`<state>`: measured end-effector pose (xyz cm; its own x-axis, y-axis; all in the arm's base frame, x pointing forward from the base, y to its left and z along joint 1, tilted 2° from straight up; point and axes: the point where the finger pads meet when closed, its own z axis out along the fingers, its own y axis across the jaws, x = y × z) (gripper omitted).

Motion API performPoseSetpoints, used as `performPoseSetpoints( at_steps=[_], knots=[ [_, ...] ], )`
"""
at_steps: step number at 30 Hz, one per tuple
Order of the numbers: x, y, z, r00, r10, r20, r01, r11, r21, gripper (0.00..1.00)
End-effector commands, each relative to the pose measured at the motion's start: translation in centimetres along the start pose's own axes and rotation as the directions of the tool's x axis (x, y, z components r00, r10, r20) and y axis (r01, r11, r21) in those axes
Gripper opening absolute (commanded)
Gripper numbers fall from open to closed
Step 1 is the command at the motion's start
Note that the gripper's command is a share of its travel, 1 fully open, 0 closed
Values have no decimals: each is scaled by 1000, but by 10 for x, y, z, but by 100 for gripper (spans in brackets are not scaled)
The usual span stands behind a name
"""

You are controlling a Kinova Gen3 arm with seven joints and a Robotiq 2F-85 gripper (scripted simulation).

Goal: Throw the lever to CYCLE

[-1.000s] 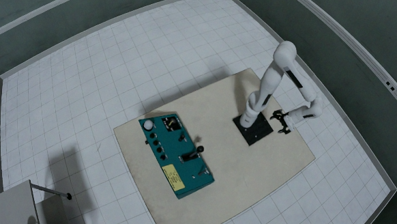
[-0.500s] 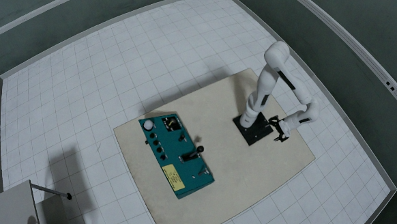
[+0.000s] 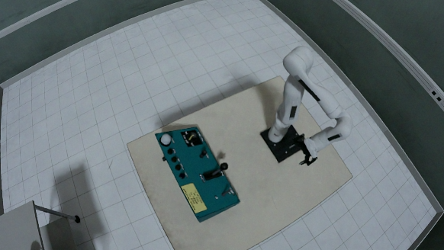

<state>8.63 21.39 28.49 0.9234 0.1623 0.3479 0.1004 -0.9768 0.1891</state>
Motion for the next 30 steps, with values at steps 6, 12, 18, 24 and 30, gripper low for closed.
performPoseSetpoints(
  at_steps=[6,12,18,24,30],
  knots=[
    [40,4,2,998,57,-30,-57,998,20,100],
    [66,10,4,994,97,-52,-96,995,29,100],
    [84,16,5,990,123,-68,-121,992,35,100],
    [114,29,7,981,170,-96,-167,985,42,100],
    [138,42,9,971,208,-121,-204,978,46,100]
  ],
)
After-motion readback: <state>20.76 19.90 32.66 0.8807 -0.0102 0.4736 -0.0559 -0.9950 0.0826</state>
